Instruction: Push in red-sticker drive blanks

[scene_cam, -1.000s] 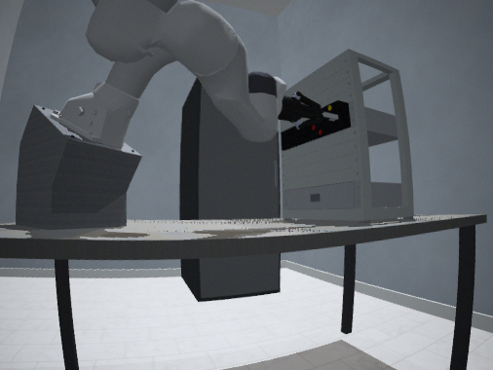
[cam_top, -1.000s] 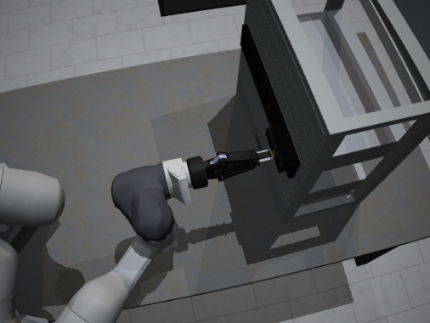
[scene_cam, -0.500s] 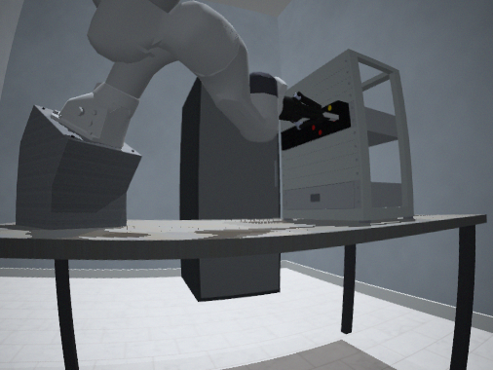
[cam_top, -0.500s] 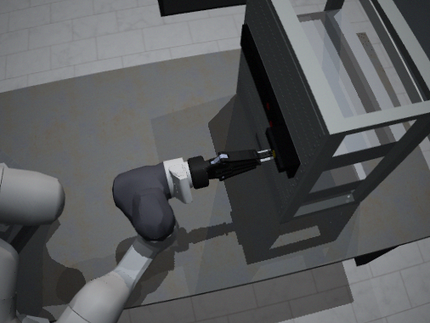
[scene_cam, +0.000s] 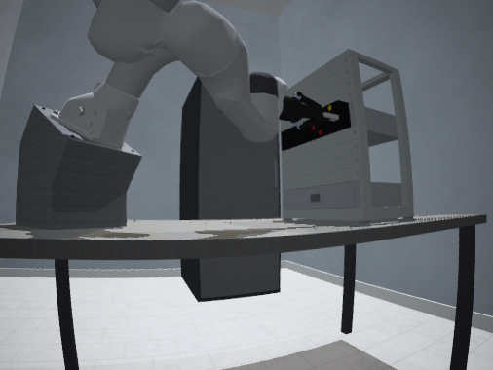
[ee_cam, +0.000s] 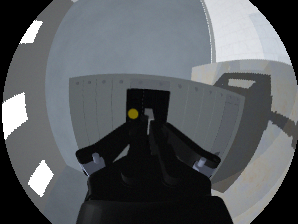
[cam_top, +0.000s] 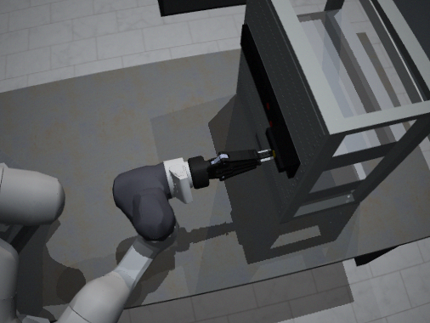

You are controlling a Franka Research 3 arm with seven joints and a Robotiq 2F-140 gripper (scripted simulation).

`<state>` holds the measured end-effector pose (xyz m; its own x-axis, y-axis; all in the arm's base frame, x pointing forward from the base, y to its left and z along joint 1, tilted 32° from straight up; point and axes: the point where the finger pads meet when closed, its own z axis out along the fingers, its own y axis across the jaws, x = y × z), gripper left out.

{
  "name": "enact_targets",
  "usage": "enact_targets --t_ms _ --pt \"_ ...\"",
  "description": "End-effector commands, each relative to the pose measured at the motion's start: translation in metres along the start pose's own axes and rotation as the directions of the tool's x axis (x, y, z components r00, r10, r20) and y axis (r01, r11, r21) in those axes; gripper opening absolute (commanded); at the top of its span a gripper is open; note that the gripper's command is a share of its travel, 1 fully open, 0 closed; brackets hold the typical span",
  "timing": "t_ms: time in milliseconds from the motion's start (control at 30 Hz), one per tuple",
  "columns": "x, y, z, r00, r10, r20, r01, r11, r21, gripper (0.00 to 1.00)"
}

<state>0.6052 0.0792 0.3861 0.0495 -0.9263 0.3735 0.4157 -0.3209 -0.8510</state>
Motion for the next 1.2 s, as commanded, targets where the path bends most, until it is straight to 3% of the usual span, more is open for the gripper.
enact_targets --t_ms 0,800,1167 --pt "0.005 0.005 0.003 1.0 -0.007 -0.007 0.007 1.0 -0.008 0.0" --pt "0.005 0.005 0.002 1.0 -0.007 -0.007 0.007 1.0 -0.008 0.0" --pt "0.004 0.004 -0.037 1.0 -0.007 -0.007 0.007 1.0 -0.008 0.0"
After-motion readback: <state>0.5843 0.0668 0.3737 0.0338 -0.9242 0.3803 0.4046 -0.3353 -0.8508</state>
